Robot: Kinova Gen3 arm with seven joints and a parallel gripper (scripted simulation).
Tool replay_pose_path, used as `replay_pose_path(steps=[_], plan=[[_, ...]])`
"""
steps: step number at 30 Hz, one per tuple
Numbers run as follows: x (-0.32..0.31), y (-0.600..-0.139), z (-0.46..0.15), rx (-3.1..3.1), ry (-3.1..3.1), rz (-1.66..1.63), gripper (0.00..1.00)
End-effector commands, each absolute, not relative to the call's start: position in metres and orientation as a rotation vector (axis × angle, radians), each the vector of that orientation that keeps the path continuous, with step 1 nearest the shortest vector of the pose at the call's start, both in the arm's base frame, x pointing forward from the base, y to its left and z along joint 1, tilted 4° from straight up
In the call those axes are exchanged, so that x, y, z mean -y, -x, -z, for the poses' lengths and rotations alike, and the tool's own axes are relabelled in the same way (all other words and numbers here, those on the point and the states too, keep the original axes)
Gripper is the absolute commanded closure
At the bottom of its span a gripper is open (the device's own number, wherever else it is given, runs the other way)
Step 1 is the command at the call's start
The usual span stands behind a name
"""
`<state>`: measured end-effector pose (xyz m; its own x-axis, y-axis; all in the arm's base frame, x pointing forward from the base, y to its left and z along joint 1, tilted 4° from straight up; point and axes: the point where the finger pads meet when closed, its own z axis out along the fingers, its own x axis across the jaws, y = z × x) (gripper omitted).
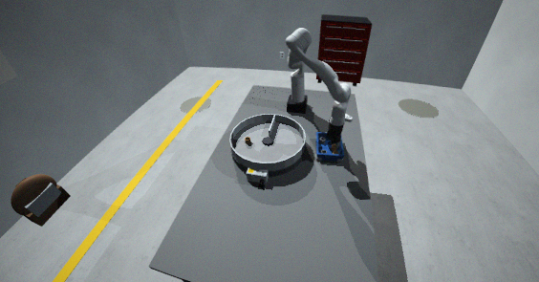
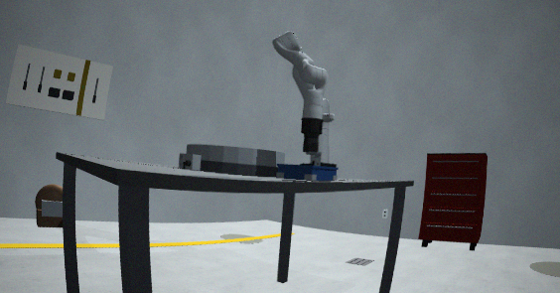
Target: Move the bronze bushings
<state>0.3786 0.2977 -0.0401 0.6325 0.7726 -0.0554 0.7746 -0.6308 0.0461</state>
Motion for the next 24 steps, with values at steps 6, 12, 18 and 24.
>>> replay_pose_path(steps=[6, 12, 18, 24], plan=[[-0.299, -0.377, 0.042, -1.305, -2.787, 0.049, 0.24], [-0.299, -0.377, 0.042, -1.306, -2.787, 0.049, 0.24], [-0.300, -0.377, 0.045, -1.307, -2.789, 0.046, 0.24], [-0.298, -0.377, 0.054, -1.307, -2.789, 0.047, 0.24]])
